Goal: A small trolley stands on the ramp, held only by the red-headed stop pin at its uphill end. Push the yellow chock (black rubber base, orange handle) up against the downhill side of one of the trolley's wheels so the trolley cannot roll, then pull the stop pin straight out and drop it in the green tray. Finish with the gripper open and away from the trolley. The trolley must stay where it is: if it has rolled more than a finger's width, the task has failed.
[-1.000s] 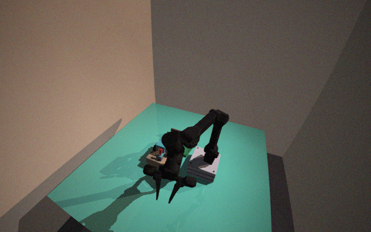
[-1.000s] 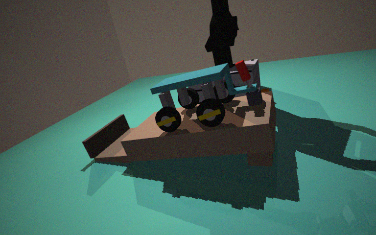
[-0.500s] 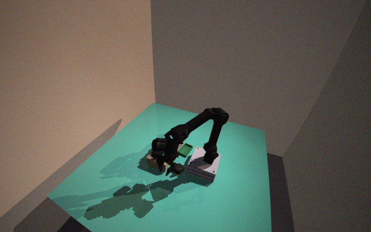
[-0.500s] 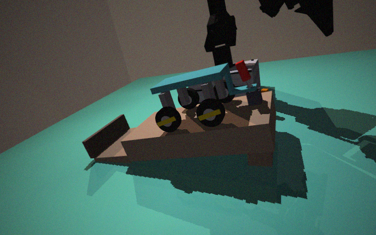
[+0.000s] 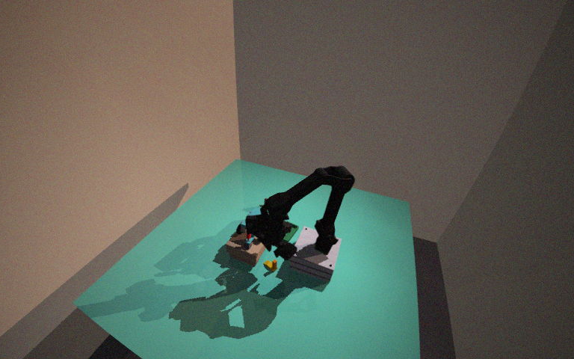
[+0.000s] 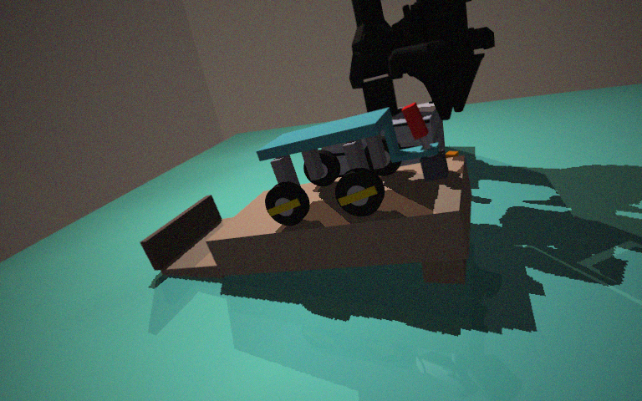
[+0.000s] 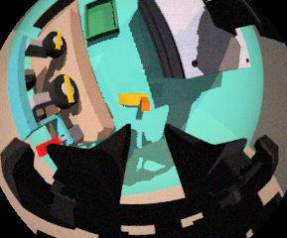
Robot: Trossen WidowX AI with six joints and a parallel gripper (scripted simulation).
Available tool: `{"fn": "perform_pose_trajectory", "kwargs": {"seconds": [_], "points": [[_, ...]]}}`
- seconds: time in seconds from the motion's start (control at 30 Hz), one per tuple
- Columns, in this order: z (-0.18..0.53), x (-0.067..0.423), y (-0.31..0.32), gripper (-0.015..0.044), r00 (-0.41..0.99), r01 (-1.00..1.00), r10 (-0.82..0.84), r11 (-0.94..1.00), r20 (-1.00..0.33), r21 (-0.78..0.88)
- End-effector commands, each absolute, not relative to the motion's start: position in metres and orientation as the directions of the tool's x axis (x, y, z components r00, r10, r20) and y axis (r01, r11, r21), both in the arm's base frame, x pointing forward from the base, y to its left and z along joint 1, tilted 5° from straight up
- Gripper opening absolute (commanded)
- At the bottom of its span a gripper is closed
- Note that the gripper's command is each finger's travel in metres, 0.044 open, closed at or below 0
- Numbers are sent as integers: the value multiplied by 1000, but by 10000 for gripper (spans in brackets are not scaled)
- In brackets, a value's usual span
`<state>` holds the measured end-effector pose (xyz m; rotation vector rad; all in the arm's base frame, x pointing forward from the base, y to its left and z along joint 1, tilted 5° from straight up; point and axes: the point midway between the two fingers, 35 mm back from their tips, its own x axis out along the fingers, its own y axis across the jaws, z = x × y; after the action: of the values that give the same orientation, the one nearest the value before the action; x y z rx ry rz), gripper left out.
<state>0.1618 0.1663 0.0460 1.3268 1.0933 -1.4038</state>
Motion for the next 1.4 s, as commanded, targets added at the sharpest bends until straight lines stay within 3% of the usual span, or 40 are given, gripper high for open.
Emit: {"fn": "perform_pose_trajectory", "kwargs": {"seconds": [0.0, 1.37], "points": [[30, 160, 163, 190, -40, 977, -46, -211, -998, -29], [-27, 157, 158, 190, -40, 977, -47, -211, -998, -29]]}}
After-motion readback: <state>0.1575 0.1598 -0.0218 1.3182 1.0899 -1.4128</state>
